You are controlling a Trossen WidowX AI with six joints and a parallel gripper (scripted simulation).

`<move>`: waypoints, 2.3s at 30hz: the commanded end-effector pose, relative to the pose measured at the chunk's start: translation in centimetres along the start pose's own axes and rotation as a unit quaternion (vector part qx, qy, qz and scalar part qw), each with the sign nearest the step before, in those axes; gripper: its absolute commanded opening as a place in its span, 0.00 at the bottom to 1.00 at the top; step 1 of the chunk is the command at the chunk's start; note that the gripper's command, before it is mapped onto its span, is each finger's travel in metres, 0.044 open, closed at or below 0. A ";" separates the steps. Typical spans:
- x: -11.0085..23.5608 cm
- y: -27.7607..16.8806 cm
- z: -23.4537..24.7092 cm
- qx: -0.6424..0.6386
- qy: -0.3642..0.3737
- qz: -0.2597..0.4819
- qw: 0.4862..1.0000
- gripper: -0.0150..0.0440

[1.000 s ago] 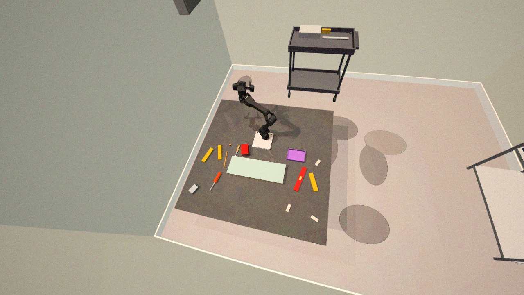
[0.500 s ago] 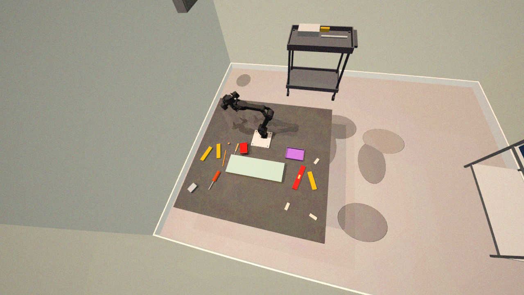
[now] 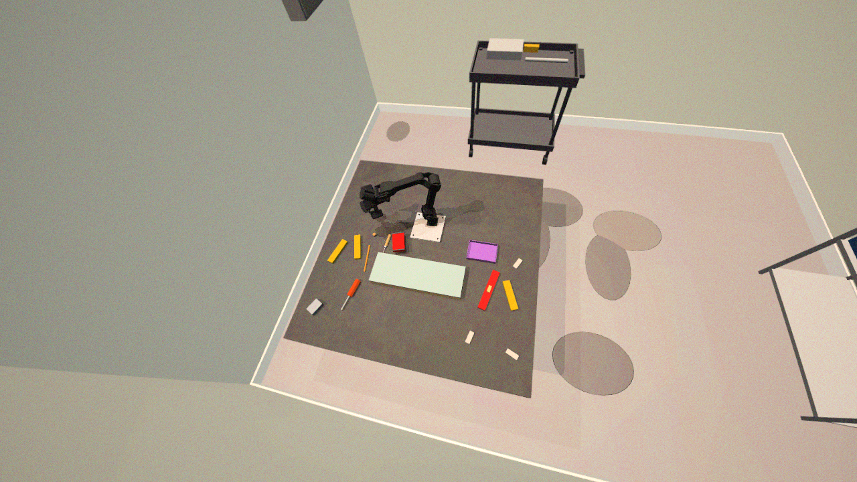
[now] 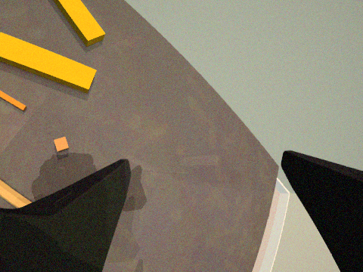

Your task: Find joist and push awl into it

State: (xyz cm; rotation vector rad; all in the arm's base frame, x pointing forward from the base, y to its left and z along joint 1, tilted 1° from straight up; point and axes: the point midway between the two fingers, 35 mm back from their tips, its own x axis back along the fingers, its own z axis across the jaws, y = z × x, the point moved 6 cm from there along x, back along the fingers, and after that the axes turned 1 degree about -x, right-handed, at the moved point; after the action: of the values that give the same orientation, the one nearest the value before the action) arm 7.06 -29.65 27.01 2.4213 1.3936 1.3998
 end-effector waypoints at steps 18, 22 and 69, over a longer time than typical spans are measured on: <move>4.7 -4.1 19.4 0.504 0.371 0.038 0.779 1.00; 4.7 -4.1 19.4 0.504 0.371 0.038 0.779 1.00; 0.8 -5.8 22.2 0.504 0.371 0.038 0.779 0.84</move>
State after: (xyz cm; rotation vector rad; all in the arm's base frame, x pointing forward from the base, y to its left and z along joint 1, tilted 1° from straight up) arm 18.78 -17.03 12.17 2.4242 2.8756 2.1556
